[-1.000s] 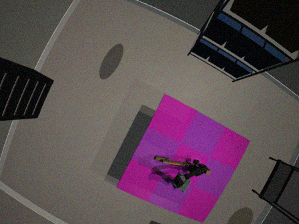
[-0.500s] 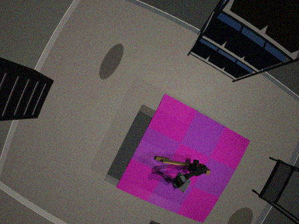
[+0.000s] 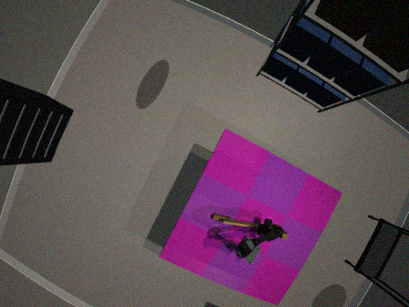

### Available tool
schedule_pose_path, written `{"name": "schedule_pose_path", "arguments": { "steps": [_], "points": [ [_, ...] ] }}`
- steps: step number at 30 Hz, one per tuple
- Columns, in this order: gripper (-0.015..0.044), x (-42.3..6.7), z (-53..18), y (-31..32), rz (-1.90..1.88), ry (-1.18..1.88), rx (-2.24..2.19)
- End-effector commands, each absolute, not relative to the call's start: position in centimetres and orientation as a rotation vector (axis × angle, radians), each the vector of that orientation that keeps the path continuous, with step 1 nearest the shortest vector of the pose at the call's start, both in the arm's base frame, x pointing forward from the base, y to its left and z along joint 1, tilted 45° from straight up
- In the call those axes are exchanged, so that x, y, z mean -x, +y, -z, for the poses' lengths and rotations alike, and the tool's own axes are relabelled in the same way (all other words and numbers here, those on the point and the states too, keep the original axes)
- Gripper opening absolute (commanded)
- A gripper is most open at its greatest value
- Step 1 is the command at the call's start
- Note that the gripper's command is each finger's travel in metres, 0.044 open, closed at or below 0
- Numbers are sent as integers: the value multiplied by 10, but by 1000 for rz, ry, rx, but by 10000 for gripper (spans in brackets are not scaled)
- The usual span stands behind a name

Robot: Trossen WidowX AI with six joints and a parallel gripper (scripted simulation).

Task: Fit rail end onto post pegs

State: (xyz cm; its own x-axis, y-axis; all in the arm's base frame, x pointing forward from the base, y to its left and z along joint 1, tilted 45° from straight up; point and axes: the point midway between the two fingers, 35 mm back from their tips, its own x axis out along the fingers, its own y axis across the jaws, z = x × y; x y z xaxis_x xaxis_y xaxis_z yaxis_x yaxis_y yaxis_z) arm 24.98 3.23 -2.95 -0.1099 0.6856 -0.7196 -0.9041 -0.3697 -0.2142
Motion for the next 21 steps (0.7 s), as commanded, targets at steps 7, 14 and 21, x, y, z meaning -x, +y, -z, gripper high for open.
{"name": "schedule_pose_path", "arguments": {
  "steps": [7,14,21],
  "points": [
    [0,-250,28,30,-1735,336,915],
    [0,-251,25,28,-1735,336,915],
    [0,-252,22,26,-1735,336,915]
  ]
}}
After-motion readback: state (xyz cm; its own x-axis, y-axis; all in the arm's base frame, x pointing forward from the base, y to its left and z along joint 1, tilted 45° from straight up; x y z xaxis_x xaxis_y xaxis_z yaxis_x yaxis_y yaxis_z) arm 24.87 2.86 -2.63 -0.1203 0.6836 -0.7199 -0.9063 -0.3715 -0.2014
